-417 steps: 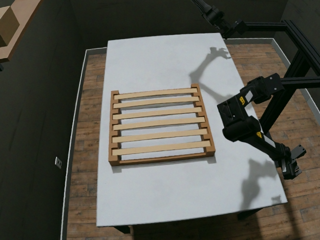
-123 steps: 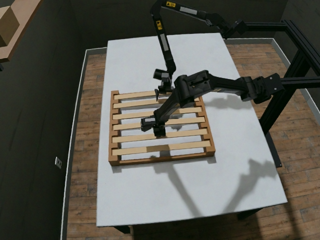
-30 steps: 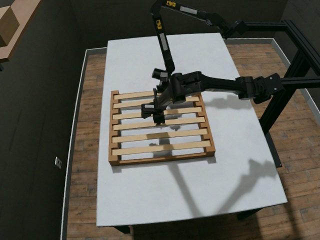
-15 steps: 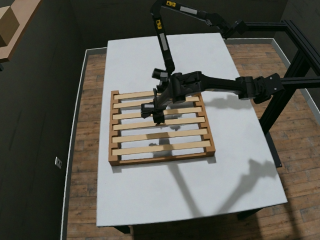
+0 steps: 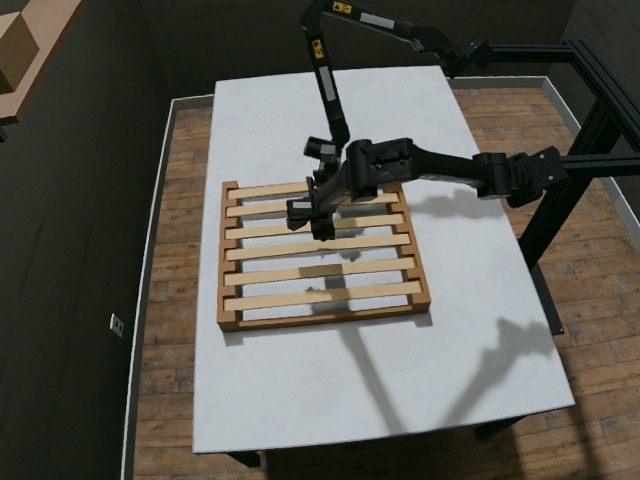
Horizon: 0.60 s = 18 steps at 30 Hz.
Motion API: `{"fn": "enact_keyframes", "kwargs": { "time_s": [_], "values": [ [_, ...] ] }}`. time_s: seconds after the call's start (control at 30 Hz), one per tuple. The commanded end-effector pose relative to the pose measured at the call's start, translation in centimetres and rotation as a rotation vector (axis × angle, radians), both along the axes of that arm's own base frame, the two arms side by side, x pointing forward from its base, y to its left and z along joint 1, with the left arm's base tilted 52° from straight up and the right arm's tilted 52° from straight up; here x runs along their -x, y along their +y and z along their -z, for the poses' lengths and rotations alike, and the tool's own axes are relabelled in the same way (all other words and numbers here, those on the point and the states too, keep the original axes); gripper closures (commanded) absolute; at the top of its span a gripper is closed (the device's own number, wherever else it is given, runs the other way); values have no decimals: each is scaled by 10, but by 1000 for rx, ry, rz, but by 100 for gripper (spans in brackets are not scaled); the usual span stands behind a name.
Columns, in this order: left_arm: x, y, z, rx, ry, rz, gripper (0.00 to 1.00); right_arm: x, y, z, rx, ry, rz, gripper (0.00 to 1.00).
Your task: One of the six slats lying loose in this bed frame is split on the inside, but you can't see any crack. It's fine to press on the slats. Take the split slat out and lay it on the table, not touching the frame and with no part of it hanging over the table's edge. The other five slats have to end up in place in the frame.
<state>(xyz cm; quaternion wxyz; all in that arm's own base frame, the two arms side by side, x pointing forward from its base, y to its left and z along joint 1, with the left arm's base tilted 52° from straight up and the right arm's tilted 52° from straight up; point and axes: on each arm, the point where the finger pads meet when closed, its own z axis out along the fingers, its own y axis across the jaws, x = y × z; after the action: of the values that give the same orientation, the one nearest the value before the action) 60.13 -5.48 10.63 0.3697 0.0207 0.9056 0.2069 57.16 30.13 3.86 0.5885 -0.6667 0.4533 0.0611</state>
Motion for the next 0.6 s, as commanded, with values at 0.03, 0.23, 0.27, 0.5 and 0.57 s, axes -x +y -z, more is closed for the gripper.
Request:
{"fn": "enact_keyframes", "kwargs": {
  "time_s": [0.03, 0.23, 0.27, 0.5, 0.57],
  "values": [
    [-14, 6, -27, 14, -51, -24, 100, -7, -9, -5, 1, -25, 10, 0],
    [-16, 7, -17, 9, -35, -25, 100, -7, -9, -5, 1, -25, 10, 0],
    [-17, 7, -17, 10, -36, -25, 100, -7, -11, -11, -4, -37, 14, 0],
    [-16, -4, -17, 10, -36, -8, 100, 12, -87, -28, -62, -79, 65, 0],
    [-15, -13, -15, 20, -34, -7, 100, 25, -110, -30, -77, -89, 74, 0]
  ]
}}
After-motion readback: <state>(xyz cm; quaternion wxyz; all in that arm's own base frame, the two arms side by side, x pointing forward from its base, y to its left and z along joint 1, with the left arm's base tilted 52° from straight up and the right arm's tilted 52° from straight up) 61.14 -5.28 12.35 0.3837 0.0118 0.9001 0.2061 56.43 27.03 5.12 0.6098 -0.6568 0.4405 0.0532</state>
